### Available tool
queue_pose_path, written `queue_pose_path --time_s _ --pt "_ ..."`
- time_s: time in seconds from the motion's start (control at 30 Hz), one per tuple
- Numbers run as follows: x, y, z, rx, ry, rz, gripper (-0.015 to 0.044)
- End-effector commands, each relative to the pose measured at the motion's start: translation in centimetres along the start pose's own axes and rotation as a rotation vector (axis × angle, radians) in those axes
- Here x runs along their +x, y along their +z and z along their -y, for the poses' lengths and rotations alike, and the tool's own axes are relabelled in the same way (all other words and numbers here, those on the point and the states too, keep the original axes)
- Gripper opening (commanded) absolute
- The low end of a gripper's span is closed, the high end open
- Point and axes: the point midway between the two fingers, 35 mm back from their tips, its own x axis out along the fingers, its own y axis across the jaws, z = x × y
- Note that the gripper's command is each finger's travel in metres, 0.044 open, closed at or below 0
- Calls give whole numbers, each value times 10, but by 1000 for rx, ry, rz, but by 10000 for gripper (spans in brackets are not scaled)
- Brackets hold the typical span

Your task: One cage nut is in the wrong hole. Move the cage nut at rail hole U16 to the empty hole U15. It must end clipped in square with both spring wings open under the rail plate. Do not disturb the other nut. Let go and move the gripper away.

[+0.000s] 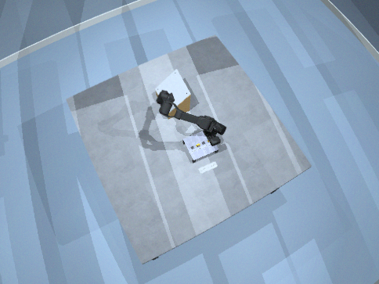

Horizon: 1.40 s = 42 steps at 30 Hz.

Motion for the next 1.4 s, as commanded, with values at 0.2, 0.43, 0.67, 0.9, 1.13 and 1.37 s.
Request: queue_pose_path --time_s 0.2,0.43,0.67,0.9,1.13,1.37 --pt "0 -1 0 -3 -14 -4 27" --pt "0 -1 -1 -3 -26 -4 27" --pt "0 -1 -1 -3 -35 -4 27" --pt "0 -1 -1 -3 -35 -4 27" --pt "0 -1 -1 -3 -38 -4 27" --pt "0 -1 -2 -3 -45 -4 27"
